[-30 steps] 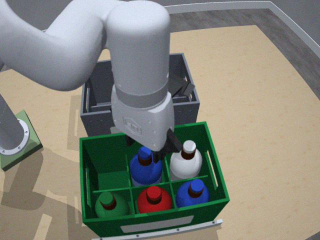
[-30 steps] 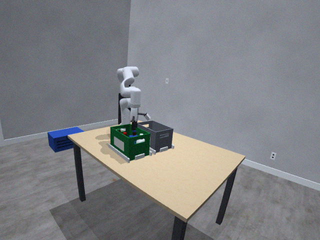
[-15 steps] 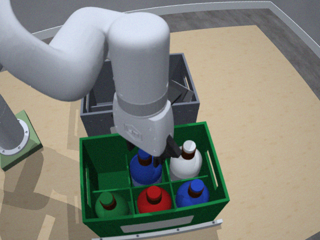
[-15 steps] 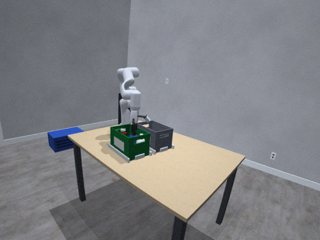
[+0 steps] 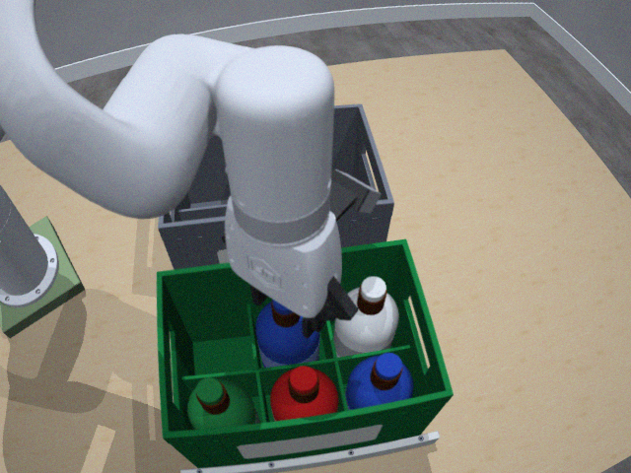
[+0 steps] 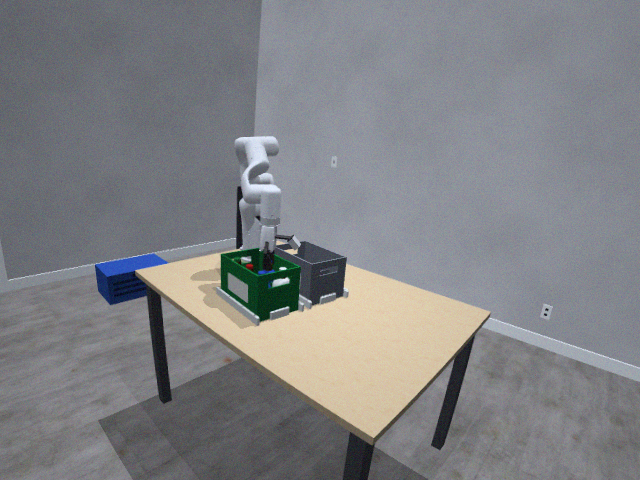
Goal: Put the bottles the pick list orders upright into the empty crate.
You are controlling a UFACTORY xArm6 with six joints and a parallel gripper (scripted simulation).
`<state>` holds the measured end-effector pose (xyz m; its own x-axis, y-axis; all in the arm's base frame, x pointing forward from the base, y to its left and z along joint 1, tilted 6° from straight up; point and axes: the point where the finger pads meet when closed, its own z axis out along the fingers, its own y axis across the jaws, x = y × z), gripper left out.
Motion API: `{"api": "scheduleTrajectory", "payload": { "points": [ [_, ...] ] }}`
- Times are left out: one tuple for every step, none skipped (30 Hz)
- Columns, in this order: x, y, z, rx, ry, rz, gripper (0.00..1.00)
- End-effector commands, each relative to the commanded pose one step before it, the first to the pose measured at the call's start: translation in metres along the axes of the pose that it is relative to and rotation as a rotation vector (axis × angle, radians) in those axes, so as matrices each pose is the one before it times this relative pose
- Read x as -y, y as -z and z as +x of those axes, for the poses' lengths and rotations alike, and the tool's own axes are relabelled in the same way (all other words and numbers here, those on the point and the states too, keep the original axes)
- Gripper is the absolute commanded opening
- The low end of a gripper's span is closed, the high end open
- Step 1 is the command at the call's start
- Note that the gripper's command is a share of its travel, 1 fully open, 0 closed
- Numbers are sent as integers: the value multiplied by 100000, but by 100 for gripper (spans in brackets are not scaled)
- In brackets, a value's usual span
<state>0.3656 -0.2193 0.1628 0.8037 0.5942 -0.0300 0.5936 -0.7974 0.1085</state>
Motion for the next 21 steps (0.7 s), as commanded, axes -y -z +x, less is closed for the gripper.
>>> {"api": "scheduleTrajectory", "payload": {
  "points": [
    [-135,-199,55,-181,-16,-402,65],
    [0,0,0,0,0,0,65],
    [0,0,0,0,0,0,65],
    [0,3,0,0,0,1,65],
    [0,-1,0,0,0,0,65],
    [0,-1,0,0,0,0,65],
    [0,0,0,0,0,0,65],
    [0,0,0,0,0,0,65],
    [0,0,0,0,0,0,65],
    [0,0,0,0,0,0,65],
    [0,0,0,0,0,0,65],
    [0,0,0,0,0,0,65],
    [-1,334,0,-1,0,-1,0],
    [0,0,0,0,0,0,0],
    [1,-9,0,-1,0,-2,0],
    [0,3,0,1,0,1,0],
    [0,3,0,0,0,1,0],
    [0,1,0,0,0,0,0],
    [0,0,0,0,0,0,0],
    [0,0,0,0,0,0,0],
    [0,1,0,0,0,0,0]
  ]
}}
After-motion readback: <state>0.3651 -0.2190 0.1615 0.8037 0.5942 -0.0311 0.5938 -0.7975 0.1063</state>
